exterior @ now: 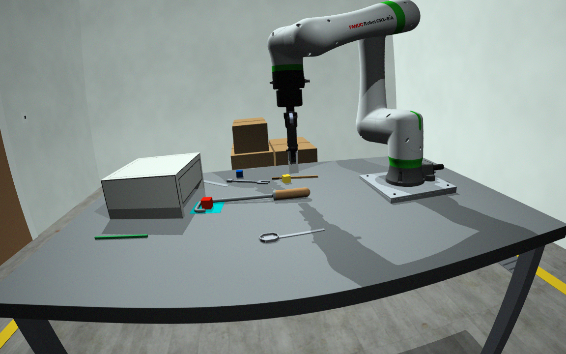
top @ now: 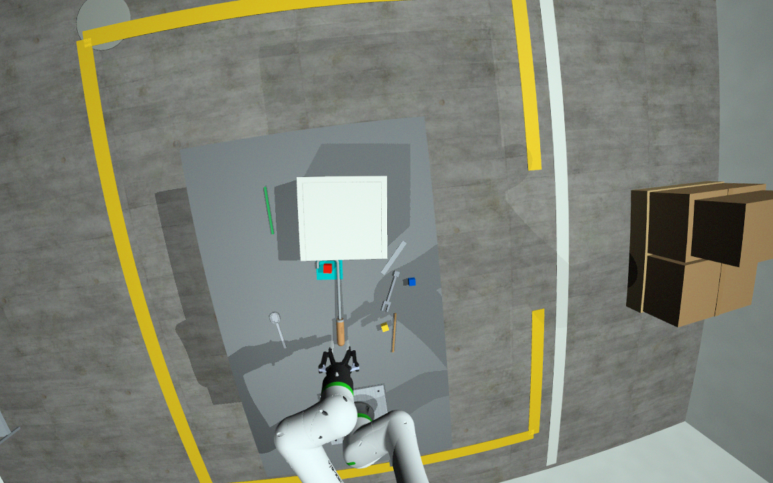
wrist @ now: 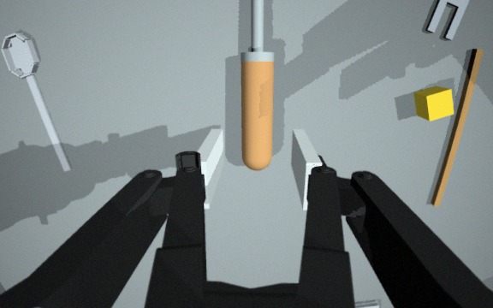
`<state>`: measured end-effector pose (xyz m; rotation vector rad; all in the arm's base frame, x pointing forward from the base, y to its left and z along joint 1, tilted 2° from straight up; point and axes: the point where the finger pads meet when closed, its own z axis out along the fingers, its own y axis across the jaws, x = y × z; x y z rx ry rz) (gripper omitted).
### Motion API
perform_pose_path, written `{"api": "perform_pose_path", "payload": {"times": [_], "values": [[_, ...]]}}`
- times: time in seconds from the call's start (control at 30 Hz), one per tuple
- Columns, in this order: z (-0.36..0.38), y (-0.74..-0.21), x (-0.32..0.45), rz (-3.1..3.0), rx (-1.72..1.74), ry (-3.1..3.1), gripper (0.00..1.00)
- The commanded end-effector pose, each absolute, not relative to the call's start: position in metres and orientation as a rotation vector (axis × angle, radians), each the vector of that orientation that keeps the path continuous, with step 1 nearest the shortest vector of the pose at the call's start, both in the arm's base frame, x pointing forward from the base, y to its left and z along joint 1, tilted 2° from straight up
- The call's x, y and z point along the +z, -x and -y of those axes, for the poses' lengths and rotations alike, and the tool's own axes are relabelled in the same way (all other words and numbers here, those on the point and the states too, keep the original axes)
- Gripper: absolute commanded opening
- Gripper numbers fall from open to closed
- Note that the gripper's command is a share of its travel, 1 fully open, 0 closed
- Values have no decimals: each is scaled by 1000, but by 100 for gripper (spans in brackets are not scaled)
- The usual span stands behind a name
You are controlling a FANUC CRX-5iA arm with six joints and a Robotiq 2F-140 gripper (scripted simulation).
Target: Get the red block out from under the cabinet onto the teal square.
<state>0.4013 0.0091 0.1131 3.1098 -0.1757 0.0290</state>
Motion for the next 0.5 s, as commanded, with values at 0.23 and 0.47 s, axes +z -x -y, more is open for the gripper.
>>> {"api": "perform_pose_path", "payload": {"times": [0.23, 0.47], "values": [[-11, -401, 158, 176, 28, -3110, 34], [-11, -400, 181, 176, 28, -3110, 34]]}}
